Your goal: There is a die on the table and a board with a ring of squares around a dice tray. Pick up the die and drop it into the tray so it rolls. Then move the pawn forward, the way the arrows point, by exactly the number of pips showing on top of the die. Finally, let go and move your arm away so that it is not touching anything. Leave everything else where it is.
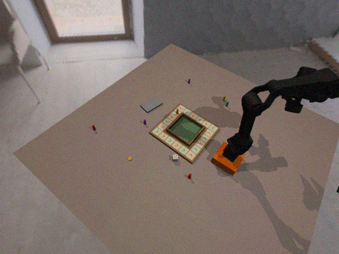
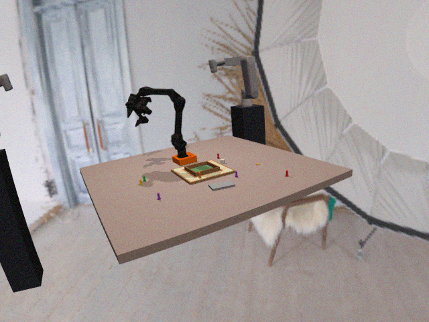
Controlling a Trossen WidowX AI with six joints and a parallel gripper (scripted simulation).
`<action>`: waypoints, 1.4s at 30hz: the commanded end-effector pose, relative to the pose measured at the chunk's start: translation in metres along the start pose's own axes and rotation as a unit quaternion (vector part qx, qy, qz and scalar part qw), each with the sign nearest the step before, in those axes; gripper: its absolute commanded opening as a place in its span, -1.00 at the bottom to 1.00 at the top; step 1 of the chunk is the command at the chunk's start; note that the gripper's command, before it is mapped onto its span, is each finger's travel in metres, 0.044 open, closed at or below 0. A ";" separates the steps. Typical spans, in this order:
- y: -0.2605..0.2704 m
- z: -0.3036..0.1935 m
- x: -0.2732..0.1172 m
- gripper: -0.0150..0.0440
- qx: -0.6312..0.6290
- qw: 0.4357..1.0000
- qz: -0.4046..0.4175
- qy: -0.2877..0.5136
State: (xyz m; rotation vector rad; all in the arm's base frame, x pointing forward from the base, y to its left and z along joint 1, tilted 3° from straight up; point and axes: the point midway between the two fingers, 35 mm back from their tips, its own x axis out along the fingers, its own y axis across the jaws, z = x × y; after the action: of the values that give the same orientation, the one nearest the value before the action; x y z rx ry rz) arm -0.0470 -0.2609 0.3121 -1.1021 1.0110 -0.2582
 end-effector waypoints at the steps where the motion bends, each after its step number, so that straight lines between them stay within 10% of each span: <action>1: 0.000 0.001 0.002 0.78 0.001 1.000 0.002 -0.003; 5: 0.000 0.022 0.034 0.44 0.027 0.997 0.043 -0.055; 23: 0.037 0.195 0.155 0.44 0.089 0.927 0.310 -0.190; 42: 0.147 0.379 0.140 0.44 0.012 0.856 0.491 -0.161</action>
State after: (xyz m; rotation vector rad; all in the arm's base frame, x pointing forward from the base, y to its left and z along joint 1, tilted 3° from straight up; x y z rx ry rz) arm 0.2812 -0.0712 0.1584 -0.4826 1.0697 0.6882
